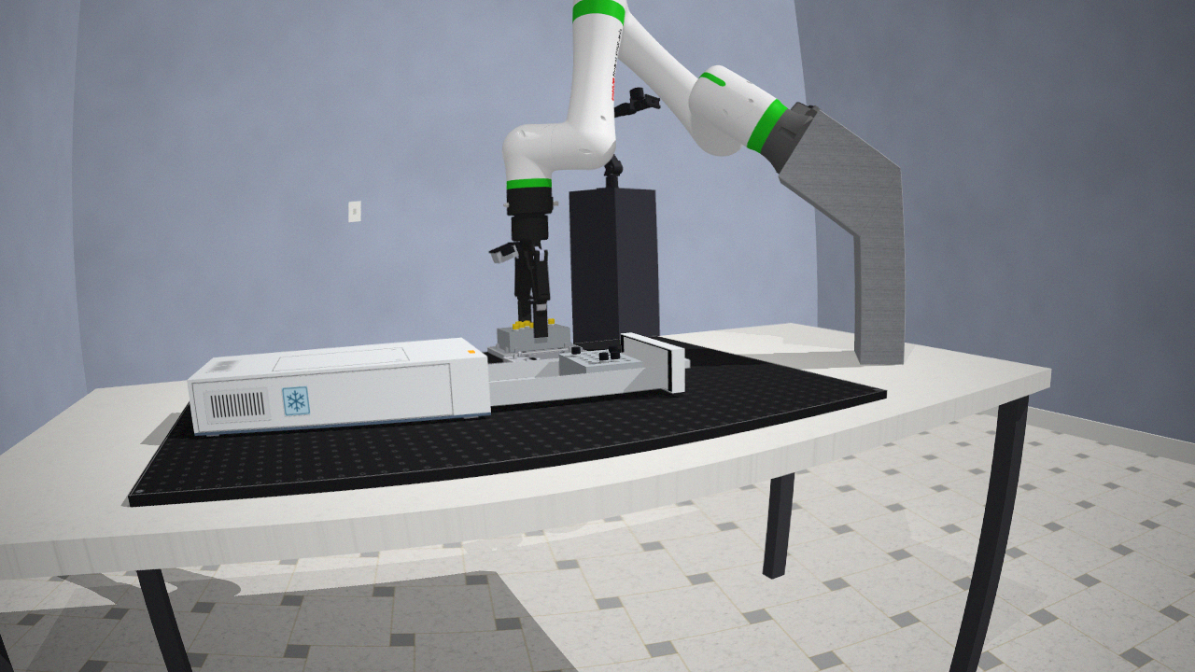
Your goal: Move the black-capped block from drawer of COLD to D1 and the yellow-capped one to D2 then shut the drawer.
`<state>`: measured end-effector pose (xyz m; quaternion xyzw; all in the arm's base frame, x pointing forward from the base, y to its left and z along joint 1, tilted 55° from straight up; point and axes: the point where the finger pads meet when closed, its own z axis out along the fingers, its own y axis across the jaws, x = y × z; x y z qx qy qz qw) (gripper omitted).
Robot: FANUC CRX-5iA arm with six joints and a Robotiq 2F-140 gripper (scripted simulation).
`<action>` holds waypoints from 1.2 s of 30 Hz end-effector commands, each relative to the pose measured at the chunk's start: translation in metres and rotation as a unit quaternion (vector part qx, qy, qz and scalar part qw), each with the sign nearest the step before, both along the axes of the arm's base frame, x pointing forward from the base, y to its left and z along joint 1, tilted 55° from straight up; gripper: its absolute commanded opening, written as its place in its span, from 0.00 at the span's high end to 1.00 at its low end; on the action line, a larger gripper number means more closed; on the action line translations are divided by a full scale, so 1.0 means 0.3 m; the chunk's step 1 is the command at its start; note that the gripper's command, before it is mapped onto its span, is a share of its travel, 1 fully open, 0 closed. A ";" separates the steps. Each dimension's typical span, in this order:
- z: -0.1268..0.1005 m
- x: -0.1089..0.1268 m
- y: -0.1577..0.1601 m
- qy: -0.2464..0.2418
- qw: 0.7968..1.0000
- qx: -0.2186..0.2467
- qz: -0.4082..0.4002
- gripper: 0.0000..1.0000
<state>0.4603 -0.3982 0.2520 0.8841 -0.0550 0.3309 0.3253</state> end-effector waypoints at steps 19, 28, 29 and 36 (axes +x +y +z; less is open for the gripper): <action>0.003 0.000 0.000 -0.001 1.000 0.000 0.000 0.78; 0.003 0.000 0.000 -0.001 1.000 0.000 0.000 0.68; 0.003 0.000 0.000 -0.001 1.000 0.000 0.000 0.66; 0.003 0.000 0.000 -0.001 1.000 0.000 0.000 0.56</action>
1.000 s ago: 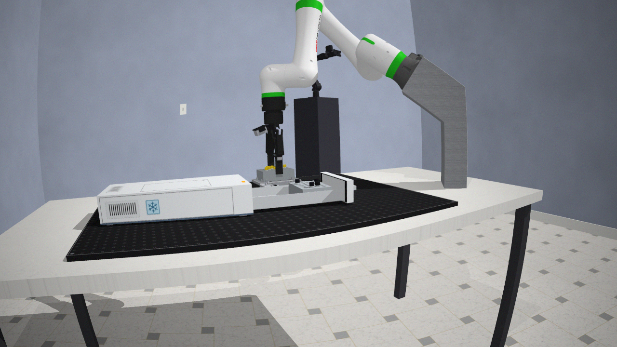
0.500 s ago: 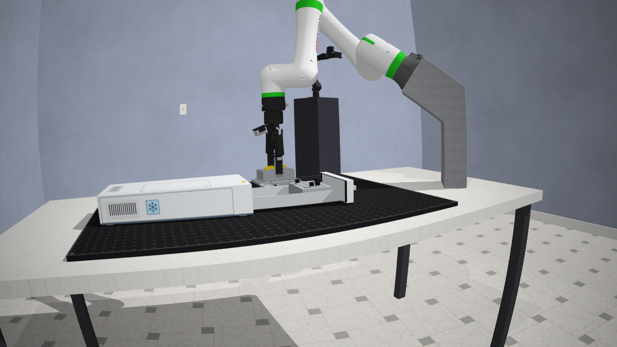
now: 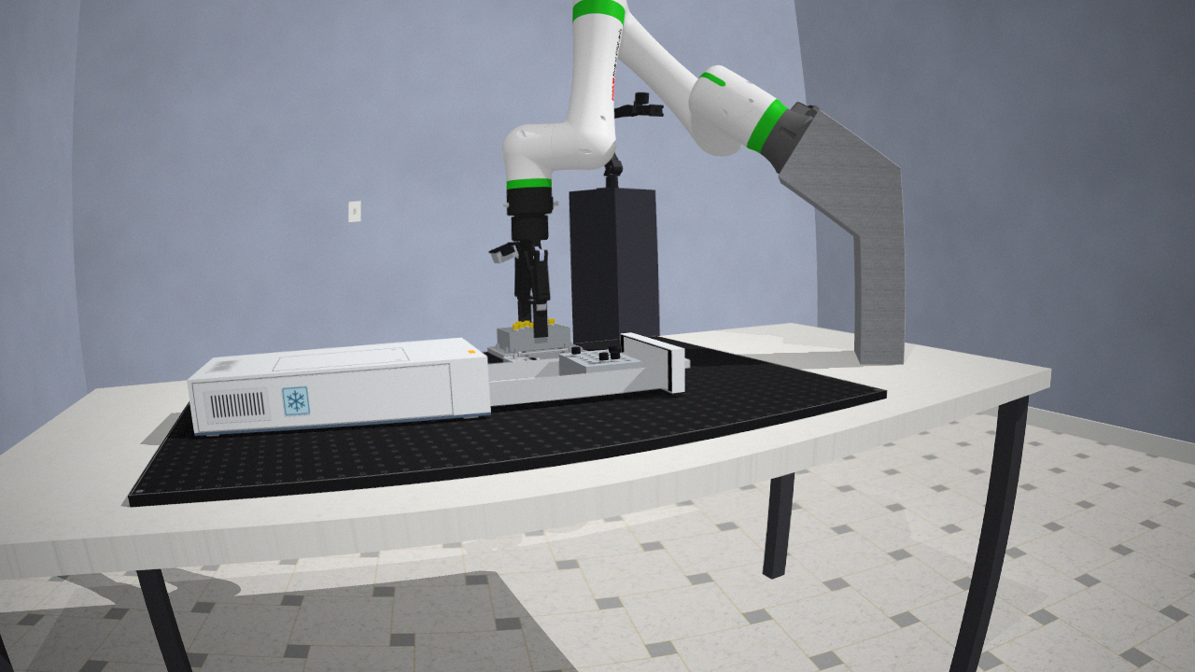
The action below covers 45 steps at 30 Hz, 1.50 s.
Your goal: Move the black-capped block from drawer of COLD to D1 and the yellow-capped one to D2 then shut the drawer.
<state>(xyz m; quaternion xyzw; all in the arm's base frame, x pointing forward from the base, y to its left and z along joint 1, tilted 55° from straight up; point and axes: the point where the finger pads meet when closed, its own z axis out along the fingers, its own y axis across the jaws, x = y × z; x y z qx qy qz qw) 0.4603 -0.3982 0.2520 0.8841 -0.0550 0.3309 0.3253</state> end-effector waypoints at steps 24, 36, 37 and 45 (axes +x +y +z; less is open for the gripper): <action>0.003 0.000 0.000 -0.001 1.000 0.000 0.000 0.34; 0.003 0.000 0.000 -0.001 1.000 0.000 0.000 0.34; 0.003 0.000 0.000 -0.001 1.000 0.000 0.000 0.34; 0.003 0.000 0.000 -0.001 1.000 0.000 0.000 0.34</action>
